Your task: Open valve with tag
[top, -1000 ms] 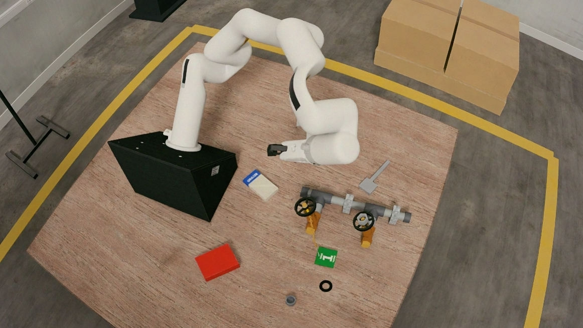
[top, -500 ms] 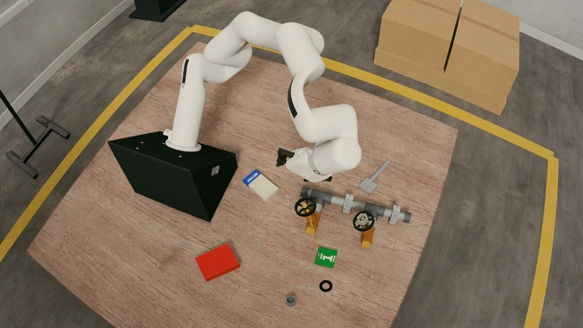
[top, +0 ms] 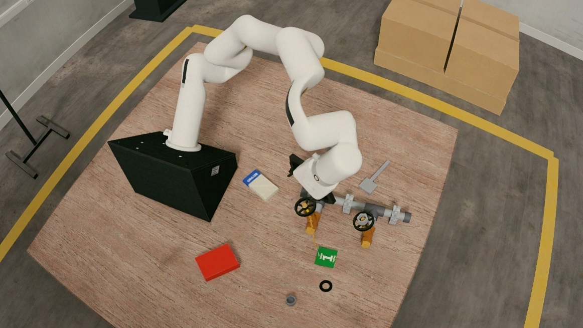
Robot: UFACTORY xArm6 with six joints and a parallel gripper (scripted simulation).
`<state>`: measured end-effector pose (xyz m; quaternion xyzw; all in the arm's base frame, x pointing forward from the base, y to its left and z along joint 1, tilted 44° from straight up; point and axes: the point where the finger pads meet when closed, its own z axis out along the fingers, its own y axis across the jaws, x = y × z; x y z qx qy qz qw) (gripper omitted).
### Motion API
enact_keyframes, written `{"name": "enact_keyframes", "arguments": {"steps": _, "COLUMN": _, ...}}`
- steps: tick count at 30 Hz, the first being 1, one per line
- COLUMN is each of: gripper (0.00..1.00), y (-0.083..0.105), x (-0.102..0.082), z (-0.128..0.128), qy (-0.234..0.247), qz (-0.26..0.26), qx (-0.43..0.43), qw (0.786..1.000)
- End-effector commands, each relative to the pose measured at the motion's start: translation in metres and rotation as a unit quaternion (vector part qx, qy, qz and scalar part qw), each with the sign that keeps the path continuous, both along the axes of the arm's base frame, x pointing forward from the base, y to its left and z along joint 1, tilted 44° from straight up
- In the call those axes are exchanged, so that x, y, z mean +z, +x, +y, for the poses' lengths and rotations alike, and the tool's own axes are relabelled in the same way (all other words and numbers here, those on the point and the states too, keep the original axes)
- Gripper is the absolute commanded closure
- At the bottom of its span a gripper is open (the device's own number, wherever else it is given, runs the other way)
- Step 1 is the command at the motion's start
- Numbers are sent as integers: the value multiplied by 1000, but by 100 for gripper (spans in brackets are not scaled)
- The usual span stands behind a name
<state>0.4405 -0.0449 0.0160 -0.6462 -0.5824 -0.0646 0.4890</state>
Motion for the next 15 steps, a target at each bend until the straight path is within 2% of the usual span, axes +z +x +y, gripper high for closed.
{"name": "enact_keyframes", "arguments": {"steps": 1, "gripper": 0, "y": 15, "x": -10, "z": -4, "qy": -46, "qz": 32, "qx": -57, "qw": 997}}
{"name": "enact_keyframes", "arguments": {"steps": 13, "gripper": 0, "y": 48, "x": -34, "z": -14, "qy": -130, "qz": 111, "qx": -196, "qw": 966}}
{"name": "enact_keyframes", "arguments": {"steps": 15, "gripper": 0, "y": 48, "x": -34, "z": -14, "qy": -130, "qz": 111, "qx": -196, "qw": 966}}
